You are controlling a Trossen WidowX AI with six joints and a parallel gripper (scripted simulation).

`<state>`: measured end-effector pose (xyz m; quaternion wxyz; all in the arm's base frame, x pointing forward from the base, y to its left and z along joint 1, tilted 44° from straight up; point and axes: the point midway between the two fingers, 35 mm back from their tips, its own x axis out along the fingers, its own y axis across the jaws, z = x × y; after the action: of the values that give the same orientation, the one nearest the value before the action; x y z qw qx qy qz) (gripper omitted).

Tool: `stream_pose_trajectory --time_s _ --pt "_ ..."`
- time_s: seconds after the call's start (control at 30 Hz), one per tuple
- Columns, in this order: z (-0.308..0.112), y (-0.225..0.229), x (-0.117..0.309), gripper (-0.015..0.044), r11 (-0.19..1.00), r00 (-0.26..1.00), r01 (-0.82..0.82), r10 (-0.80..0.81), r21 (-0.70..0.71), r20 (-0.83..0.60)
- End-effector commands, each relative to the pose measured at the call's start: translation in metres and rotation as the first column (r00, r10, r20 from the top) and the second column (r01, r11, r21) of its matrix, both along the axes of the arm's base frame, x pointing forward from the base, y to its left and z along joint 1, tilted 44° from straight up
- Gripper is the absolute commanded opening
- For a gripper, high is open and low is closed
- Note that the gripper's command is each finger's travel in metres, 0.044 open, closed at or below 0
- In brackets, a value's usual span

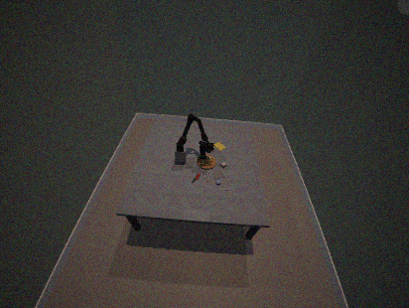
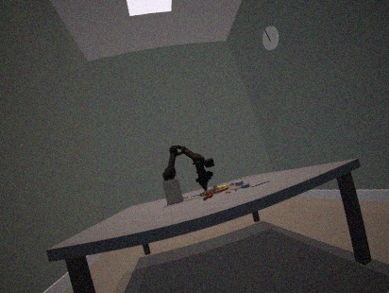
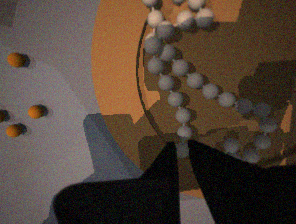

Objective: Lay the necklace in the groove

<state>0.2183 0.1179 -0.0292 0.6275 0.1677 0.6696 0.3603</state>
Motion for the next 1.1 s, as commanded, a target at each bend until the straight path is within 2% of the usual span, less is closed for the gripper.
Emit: stream_pose_trajectory --time_s 0.0,0.07,0.63,1.07 --pt "-0.0006 0.0031 -0.0003 0.0 1.0 1.0 0.004 -0.004 0.003 0.002" --pt "-0.0027 0.0051 -0.0008 0.0 1.0 1.0 0.004 -0.004 0.003 0.002" --pt "-0.0003 0.001 -0.0005 0.044 1.0 1.0 0.007 -0.007 -0.002 -0.005" --pt "-0.0003 0.001 -0.0005 0.044 1.0 1.0 0.007 -0.007 -0.002 -0.005"
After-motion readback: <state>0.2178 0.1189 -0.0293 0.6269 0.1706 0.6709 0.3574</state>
